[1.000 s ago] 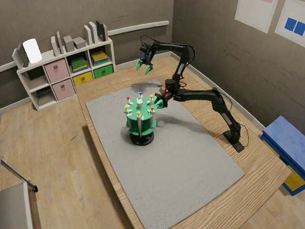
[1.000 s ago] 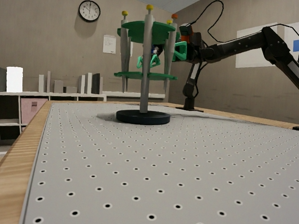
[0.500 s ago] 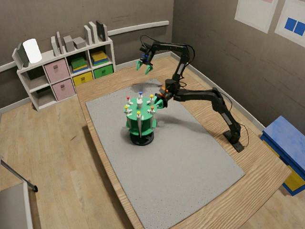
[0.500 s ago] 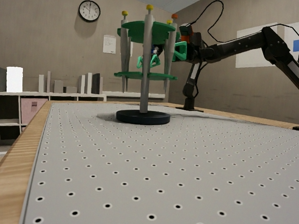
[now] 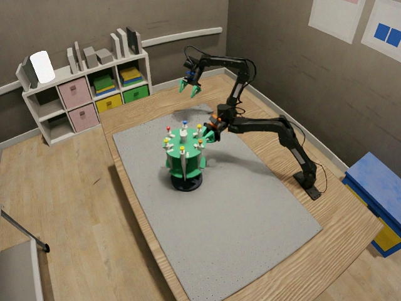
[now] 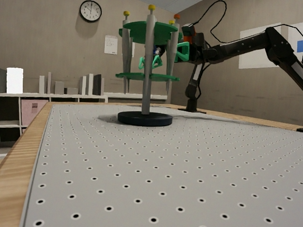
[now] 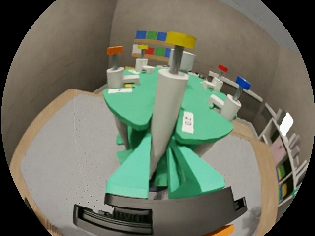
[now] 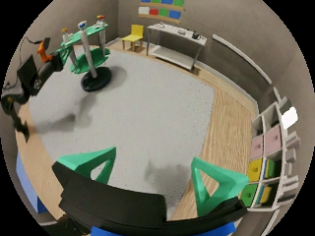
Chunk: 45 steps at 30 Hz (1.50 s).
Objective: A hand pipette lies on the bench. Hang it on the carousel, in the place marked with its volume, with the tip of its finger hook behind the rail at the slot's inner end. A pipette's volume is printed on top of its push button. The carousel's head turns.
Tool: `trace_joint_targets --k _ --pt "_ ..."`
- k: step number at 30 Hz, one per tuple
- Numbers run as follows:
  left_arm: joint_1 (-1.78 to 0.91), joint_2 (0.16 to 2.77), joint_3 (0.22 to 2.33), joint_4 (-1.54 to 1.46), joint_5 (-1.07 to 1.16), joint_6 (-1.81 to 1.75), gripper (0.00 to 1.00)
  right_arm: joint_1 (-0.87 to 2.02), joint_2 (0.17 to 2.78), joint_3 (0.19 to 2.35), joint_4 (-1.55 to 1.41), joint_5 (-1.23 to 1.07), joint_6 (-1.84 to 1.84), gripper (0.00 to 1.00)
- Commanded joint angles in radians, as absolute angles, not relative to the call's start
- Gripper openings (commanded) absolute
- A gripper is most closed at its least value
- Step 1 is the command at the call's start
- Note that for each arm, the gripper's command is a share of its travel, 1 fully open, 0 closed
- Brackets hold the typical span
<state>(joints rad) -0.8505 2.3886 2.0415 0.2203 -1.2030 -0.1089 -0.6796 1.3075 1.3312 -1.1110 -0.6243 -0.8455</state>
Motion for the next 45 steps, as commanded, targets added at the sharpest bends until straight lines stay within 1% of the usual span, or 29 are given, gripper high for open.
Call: trace_joint_targets --k 1,19,23,32,35,45 --pt "-0.855 2.346 2.075 0.249 -1.222 -0.115 0.12 -0.691 1.317 1.341 -1.102 -0.648 -0.856 1.0" --pt "-0.855 2.352 2.066 0.261 -1.222 -0.116 0.12 -0.691 1.317 1.341 -1.102 -0.648 -0.856 1.0" --pt "-0.856 2.358 2.028 0.264 -1.223 -0.116 0.12 -0.691 1.317 1.341 -1.102 -0.648 -0.856 1.0" --pt "-0.856 2.373 2.017 0.284 -1.223 -0.116 0.12 -0.691 1.317 1.341 -1.102 -0.648 -0.856 1.0" --pt "-0.856 2.37 2.046 0.291 -1.222 -0.115 0.12 -0.691 1.317 1.341 -1.102 -0.648 -0.856 1.0" --pt "-0.857 2.375 2.006 0.308 -1.223 -0.115 0.12 -0.691 1.317 1.341 -1.102 -0.648 -0.856 1.0"
